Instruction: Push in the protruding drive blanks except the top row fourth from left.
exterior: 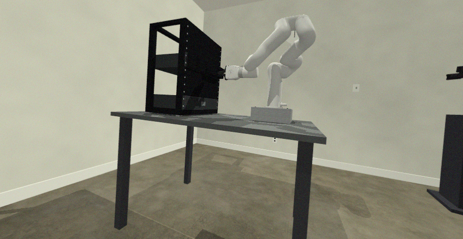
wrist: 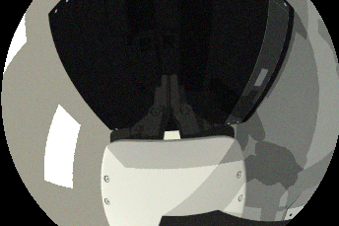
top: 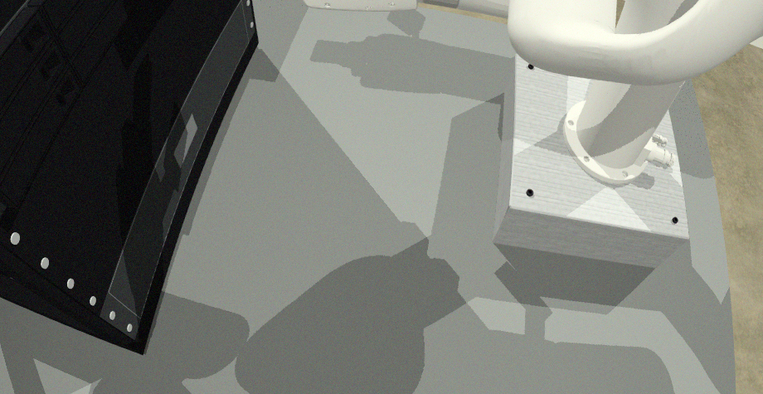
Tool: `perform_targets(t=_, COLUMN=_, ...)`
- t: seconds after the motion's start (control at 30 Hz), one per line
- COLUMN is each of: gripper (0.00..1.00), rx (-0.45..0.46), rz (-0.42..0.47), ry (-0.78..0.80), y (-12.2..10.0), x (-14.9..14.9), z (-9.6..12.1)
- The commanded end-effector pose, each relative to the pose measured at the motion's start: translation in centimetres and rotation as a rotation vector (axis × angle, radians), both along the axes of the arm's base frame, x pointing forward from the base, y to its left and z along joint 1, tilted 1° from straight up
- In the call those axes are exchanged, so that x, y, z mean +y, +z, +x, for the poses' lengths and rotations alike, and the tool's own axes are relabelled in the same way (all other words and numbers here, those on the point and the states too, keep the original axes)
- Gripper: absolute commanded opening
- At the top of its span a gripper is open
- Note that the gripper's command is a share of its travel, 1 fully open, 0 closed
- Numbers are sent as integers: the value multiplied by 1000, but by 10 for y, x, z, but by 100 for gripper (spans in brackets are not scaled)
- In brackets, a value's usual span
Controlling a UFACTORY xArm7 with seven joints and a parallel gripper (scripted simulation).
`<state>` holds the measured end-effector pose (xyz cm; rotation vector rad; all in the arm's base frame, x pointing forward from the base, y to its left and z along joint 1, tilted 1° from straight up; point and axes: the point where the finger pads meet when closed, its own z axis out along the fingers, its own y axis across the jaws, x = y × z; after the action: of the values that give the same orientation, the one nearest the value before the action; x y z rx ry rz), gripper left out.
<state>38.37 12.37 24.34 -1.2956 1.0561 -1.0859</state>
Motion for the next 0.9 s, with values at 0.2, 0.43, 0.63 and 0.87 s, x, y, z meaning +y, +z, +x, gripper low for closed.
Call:
perform_targets(t=0.2, gripper=0, rx=-3, rz=0, ry=3, y=0, x=5, z=25)
perform_targets(t=0.43, gripper=0, rx=-3, rz=0, ry=3, y=0, x=5, z=25)
perform_targets(t=0.63, gripper=0, rx=-3, rz=0, ry=3, y=0, x=6, z=29)
perform_targets(t=0.87, gripper=0, rx=-3, rz=0, ry=3, y=0, x=7, z=35)
